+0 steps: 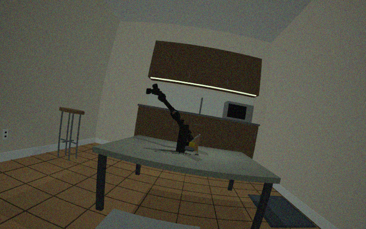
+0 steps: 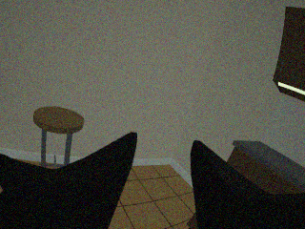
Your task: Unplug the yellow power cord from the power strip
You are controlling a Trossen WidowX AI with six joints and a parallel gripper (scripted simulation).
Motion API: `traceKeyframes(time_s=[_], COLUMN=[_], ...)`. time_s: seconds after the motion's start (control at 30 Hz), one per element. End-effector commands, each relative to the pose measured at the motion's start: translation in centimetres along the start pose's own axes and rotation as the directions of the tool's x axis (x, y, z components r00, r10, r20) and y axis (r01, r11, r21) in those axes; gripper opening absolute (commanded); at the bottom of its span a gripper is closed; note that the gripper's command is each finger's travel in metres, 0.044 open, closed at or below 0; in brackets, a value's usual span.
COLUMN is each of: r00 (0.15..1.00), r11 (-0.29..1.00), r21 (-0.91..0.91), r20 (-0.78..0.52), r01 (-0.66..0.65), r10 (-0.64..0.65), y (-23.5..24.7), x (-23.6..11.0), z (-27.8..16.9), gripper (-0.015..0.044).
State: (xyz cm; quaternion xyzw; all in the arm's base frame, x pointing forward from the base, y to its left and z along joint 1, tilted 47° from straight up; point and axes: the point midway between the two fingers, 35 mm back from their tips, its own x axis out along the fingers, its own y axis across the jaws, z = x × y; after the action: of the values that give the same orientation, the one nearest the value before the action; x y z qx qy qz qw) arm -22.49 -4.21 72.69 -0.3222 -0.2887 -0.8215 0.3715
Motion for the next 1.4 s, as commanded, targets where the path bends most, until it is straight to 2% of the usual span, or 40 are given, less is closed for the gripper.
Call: traceKeyframes(time_s=[0.0, 0.27, 0.53, 0.77, 0.97, 1.17, 1.37], r00=[0.985, 0.881, 0.697, 0.477, 0.266, 0.049, -0.170], r11=[0.986, 0.894, 0.727, 0.525, 0.324, 0.112, -0.103], r21=[0.005, -0.043, -0.111, -0.179, -0.245, -0.313, -0.380], r20=[0.057, 0.157, 0.221, 0.251, 0.240, 0.202, 0.149], r01=[-0.165, -0.446, -0.677, -0.832, -0.914, -0.943, -0.919], r10=[0.164, 0.446, 0.683, 0.842, 0.933, 0.978, 0.974], y=[7.1, 18.9, 28.8, 35.7, 40.1, 42.8, 43.7], x=[-1.5, -6.7, -14.5, -23.4, -31.9, -40.8, -50.0], z=[2.2, 6.0, 8.9, 10.6, 11.2, 11.0, 10.2], gripper=[0.0160, 0.0160, 0.0160, 0.0160, 0.0160, 0.0160, 0.0160])
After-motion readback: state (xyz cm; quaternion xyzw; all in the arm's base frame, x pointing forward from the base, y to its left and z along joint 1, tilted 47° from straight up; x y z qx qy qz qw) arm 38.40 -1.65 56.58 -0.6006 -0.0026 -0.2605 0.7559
